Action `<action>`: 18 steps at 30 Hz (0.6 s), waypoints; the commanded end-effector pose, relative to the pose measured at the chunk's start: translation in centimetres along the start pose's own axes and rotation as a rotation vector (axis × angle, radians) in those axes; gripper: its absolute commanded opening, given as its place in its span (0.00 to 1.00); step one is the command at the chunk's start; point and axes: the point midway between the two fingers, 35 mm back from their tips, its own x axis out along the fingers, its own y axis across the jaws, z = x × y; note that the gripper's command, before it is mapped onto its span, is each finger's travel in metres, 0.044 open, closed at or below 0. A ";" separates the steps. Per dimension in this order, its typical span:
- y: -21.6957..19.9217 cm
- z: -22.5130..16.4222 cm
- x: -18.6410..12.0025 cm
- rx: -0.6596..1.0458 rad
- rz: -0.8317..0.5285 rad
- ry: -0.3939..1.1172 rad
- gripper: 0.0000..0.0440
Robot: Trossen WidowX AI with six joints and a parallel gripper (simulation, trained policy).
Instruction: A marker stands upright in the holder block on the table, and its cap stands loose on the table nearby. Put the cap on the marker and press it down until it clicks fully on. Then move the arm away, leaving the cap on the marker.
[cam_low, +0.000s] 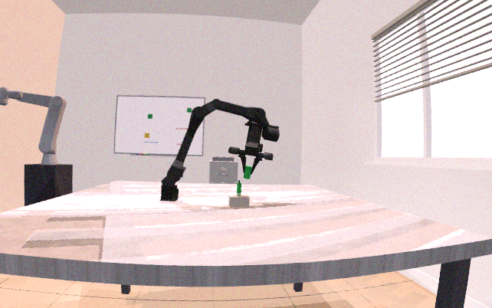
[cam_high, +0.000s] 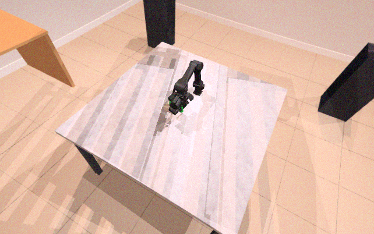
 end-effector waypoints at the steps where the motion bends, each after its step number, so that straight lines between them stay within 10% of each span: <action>1: -0.2 1.3 -0.7 0.018 -0.002 0.011 0.15; 18: -0.8 9.0 -1.7 0.159 0.005 0.038 0.06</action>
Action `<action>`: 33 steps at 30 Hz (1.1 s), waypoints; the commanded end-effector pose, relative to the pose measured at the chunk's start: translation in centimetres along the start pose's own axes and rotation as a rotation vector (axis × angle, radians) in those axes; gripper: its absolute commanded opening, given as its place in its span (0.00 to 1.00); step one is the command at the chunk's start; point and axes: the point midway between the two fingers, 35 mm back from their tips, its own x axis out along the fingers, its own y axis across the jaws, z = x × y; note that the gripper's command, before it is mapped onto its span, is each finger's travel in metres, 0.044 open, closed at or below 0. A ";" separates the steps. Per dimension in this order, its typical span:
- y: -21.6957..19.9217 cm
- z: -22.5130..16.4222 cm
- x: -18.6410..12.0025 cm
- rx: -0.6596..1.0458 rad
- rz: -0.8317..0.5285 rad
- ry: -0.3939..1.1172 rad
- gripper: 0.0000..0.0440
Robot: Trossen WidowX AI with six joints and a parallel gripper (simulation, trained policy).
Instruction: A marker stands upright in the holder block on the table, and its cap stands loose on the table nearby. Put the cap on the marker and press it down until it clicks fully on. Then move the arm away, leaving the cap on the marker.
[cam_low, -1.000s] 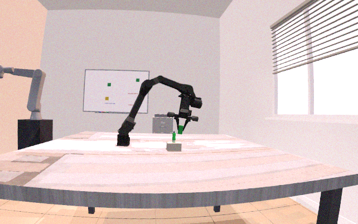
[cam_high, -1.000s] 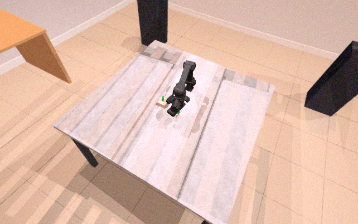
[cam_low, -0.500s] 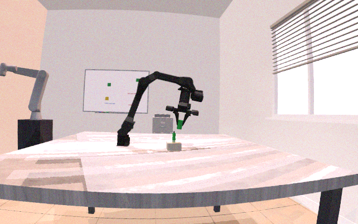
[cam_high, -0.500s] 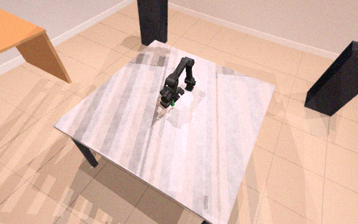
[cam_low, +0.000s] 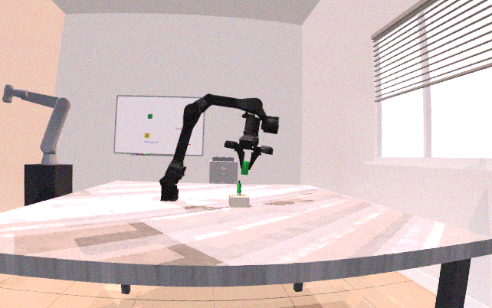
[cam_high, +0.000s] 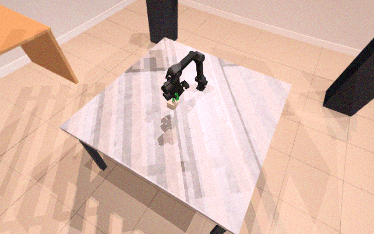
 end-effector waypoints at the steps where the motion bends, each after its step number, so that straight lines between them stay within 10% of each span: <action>1: -0.2 1.6 -0.1 0.022 -0.003 0.008 0.05; 33: -0.4 5.3 3.3 0.132 -0.037 0.037 0.00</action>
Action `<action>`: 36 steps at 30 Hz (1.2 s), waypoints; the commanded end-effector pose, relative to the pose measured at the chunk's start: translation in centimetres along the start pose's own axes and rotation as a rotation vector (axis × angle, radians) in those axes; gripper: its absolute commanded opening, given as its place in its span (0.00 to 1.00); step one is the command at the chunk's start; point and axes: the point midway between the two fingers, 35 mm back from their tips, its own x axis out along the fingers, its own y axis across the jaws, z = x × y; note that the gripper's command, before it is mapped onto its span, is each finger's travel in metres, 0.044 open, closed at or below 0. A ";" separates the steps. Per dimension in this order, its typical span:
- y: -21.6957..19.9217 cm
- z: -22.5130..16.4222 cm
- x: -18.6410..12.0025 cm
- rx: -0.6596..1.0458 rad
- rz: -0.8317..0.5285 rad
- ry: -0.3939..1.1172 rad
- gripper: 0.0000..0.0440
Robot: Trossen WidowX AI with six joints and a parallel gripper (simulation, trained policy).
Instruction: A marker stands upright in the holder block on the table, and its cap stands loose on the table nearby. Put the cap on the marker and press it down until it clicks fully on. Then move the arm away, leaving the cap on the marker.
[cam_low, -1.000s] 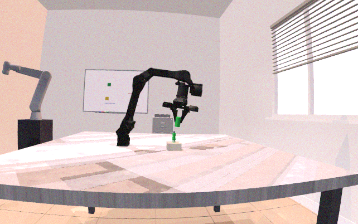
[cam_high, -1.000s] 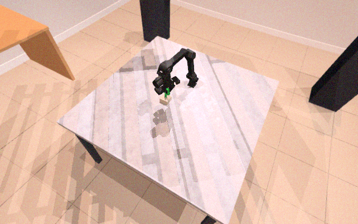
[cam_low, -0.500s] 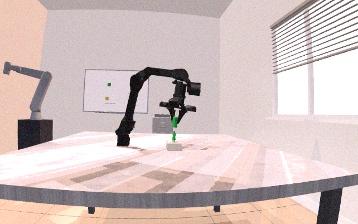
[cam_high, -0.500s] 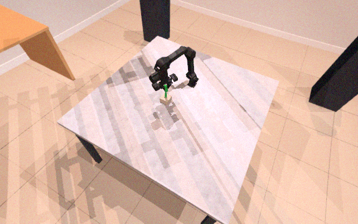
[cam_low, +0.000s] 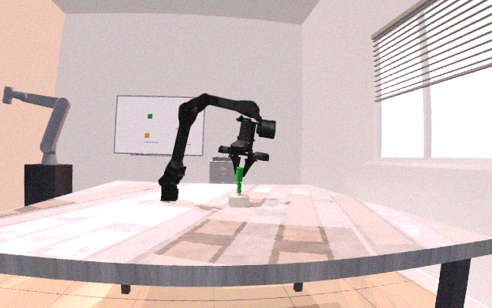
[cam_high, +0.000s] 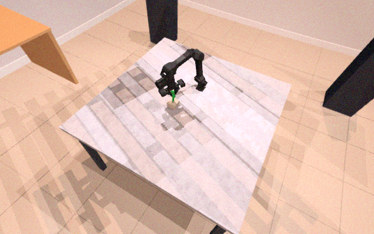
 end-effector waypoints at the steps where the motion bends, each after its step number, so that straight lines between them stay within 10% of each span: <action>1: -0.1 0.0 0.9 -0.004 -0.017 0.006 0.00; 36: 0.0 -0.1 3.5 -0.026 -0.049 0.015 0.00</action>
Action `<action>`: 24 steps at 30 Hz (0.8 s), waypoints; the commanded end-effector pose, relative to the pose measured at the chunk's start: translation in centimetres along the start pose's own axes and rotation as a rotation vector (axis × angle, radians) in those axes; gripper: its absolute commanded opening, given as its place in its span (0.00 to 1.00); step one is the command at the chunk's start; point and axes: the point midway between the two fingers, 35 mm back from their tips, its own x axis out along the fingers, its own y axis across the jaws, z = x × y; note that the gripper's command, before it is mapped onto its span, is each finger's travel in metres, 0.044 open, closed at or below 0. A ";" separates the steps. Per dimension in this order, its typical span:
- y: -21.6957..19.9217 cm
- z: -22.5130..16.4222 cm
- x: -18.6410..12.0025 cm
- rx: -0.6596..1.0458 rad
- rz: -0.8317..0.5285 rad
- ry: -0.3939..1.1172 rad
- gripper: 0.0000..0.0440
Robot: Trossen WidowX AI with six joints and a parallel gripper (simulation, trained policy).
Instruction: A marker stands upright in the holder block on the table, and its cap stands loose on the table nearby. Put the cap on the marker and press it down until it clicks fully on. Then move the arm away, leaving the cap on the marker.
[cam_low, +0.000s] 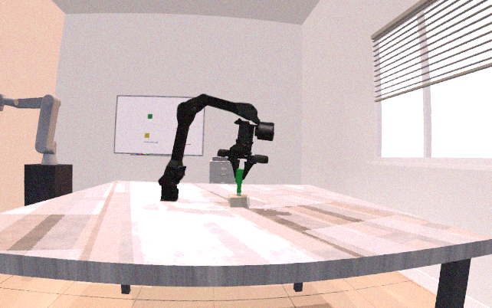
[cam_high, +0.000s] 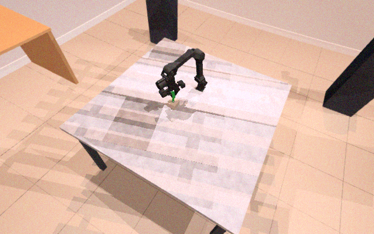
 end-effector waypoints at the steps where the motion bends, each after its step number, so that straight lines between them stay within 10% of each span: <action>1: 0.0 0.0 2.0 -0.006 -0.055 -0.005 0.00; 24: 0.1 0.0 4.9 -0.057 -0.054 -0.002 0.01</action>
